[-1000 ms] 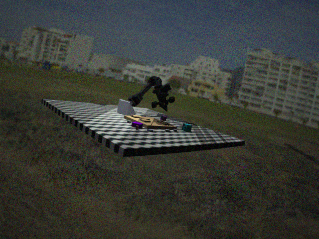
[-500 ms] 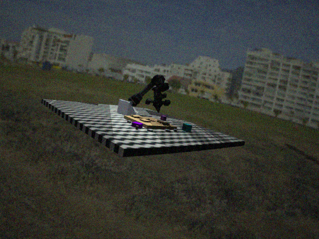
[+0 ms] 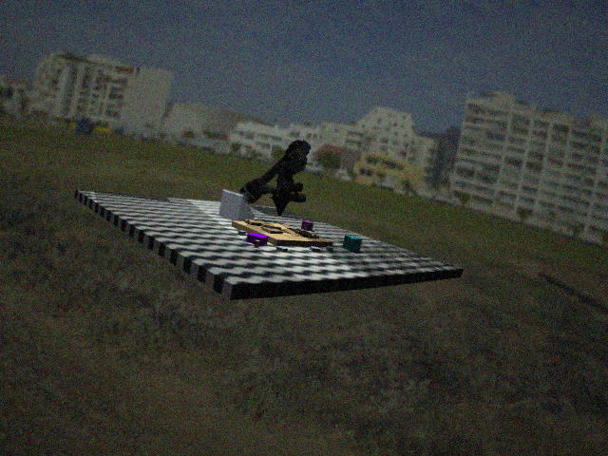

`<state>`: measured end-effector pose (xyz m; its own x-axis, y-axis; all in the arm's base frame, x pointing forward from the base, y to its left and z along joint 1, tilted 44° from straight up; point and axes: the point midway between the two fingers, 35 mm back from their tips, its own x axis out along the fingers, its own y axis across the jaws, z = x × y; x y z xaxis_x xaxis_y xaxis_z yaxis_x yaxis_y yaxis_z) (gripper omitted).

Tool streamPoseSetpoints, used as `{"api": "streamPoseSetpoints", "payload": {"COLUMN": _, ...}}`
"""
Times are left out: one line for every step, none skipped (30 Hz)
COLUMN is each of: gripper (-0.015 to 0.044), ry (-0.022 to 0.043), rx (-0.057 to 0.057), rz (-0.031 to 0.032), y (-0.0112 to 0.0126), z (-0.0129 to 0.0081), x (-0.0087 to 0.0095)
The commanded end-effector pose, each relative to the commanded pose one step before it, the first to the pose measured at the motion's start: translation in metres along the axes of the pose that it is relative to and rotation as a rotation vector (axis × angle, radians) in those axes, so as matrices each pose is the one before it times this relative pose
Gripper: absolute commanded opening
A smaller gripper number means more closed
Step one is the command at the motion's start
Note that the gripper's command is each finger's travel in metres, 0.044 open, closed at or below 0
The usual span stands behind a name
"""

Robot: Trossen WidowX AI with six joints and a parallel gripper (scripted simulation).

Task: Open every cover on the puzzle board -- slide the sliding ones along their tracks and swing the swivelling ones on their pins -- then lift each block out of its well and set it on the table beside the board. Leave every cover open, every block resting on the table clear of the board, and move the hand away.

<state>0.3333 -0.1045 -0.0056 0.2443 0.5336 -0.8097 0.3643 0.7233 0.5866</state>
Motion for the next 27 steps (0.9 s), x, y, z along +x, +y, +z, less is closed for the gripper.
{"api": "streamPoseSetpoints", "payload": {"gripper": 0.0000, "ry": 0.09745, "rx": -0.0882, "rz": 0.01457, "y": -0.01705, "z": -0.00628, "x": 0.00170}}
{"api": "streamPoseSetpoints", "payload": {"gripper": 0.0000, "ry": 0.02600, "rx": -0.0247, "rz": 0.00923, "y": -0.00388, "z": -0.00253, "x": 0.00031}}
{"api": "streamPoseSetpoints", "payload": {"gripper": 0.0000, "ry": 0.02544, "rx": -0.0248, "rz": 0.01105, "y": -0.00367, "z": -0.00267, "x": 0.00024}}
{"api": "streamPoseSetpoints", "payload": {"gripper": 0.0000, "ry": 0.02477, "rx": -0.0250, "rz": 0.01283, "y": -0.00345, "z": -0.00281, "x": 0.00017}}
{"api": "streamPoseSetpoints", "payload": {"gripper": 0.0000, "ry": 0.02380, "rx": -0.0250, "rz": 0.01445, "y": -0.00320, "z": -0.00290, "x": 0.00010}}
{"api": "streamPoseSetpoints", "payload": {"gripper": 0.0000, "ry": 0.02414, "rx": -0.0266, "rz": 0.01703, "y": -0.00313, "z": -0.00317, "x": 0.00003}}
{"api": "streamPoseSetpoints", "payload": {"gripper": 0.0000, "ry": 0.01707, "rx": -0.0197, "rz": 0.01367, "y": -0.00214, "z": -0.00240, "x": -0.00003}}
{"api": "streamPoseSetpoints", "payload": {"gripper": 0.0000, "ry": 0.00994, "rx": -0.0119, "rz": 0.00865, "y": -0.00121, "z": -0.00147, "x": -0.00004}}
{"api": "streamPoseSetpoints", "payload": {"gripper": 0.0000, "ry": 0.00326, "rx": -0.0040, "rz": 0.00296, "y": -0.00039, "z": -0.00049, "x": -0.00002}}
{"api": "streamPoseSetpoints", "payload": {"gripper": 0.0000, "ry": 0.00000, "rx": 0.0000, "rz": 0.00000, "y": 0.00000, "z": 0.00000, "x": 0.00000}}
{"api": "streamPoseSetpoints", "payload": {"gripper": 0.0000, "ry": 0.00000, "rx": 0.0000, "rz": 0.00000, "y": 0.00000, "z": 0.00000, "x": 0.00000}}
{"api": "streamPoseSetpoints", "payload": {"gripper": 0.0000, "ry": 0.00000, "rx": 0.0000, "rz": 0.00000, "y": 0.00000, "z": 0.00000, "x": 0.00000}}
{"api": "streamPoseSetpoints", "payload": {"gripper": 0.0000, "ry": 0.00000, "rx": 0.0000, "rz": 0.00000, "y": 0.00000, "z": 0.00000, "x": 0.00000}}
{"api": "streamPoseSetpoints", "payload": {"gripper": 0.0000, "ry": 0.00000, "rx": 0.0000, "rz": 0.00000, "y": 0.00000, "z": 0.00000, "x": 0.00000}}
{"api": "streamPoseSetpoints", "payload": {"gripper": 0.0000, "ry": 0.00000, "rx": 0.0000, "rz": 0.00000, "y": 0.00000, "z": 0.00000, "x": 0.00000}}
{"api": "streamPoseSetpoints", "payload": {"gripper": 0.0000, "ry": 0.00000, "rx": 0.0000, "rz": 0.00000, "y": 0.00000, "z": 0.00000, "x": 0.00000}}
{"api": "streamPoseSetpoints", "payload": {"gripper": 0.0000, "ry": 0.00000, "rx": 0.0000, "rz": 0.00000, "y": 0.00000, "z": 0.00000, "x": 0.00000}}
{"api": "streamPoseSetpoints", "payload": {"gripper": 0.0000, "ry": 0.00000, "rx": 0.0000, "rz": 0.00000, "y": 0.00000, "z": 0.00000, "x": 0.00000}}
{"api": "streamPoseSetpoints", "payload": {"gripper": 0.0000, "ry": 0.00000, "rx": 0.0000, "rz": 0.00000, "y": 0.00000, "z": 0.00000, "x": 0.00000}}
{"api": "streamPoseSetpoints", "payload": {"gripper": 0.0000, "ry": 0.00000, "rx": 0.0000, "rz": 0.00000, "y": 0.00000, "z": 0.00000, "x": 0.00000}}
{"api": "streamPoseSetpoints", "payload": {"gripper": 0.0000, "ry": 0.00000, "rx": 0.0000, "rz": 0.00000, "y": 0.00000, "z": 0.00000, "x": 0.00000}}
{"api": "streamPoseSetpoints", "payload": {"gripper": 0.0000, "ry": 0.00000, "rx": 0.0000, "rz": 0.00000, "y": 0.00000, "z": 0.00000, "x": 0.00000}}
{"api": "streamPoseSetpoints", "payload": {"gripper": 0.0000, "ry": 0.00000, "rx": 0.0000, "rz": 0.00000, "y": 0.00000, "z": 0.00000, "x": 0.00000}}
{"api": "streamPoseSetpoints", "payload": {"gripper": 0.0000, "ry": 0.00000, "rx": 0.0000, "rz": 0.00000, "y": 0.00000, "z": 0.00000, "x": 0.00000}}
{"api": "streamPoseSetpoints", "payload": {"gripper": 0.0000, "ry": 0.00000, "rx": 0.0000, "rz": 0.00000, "y": 0.00000, "z": 0.00000, "x": 0.00000}}
{"api": "streamPoseSetpoints", "payload": {"gripper": 0.0000, "ry": 0.00000, "rx": 0.0000, "rz": 0.00000, "y": 0.00000, "z": 0.00000, "x": 0.00000}}
{"api": "streamPoseSetpoints", "payload": {"gripper": 0.0000, "ry": 0.00000, "rx": 0.0000, "rz": 0.00000, "y": 0.00000, "z": 0.00000, "x": 0.00000}}
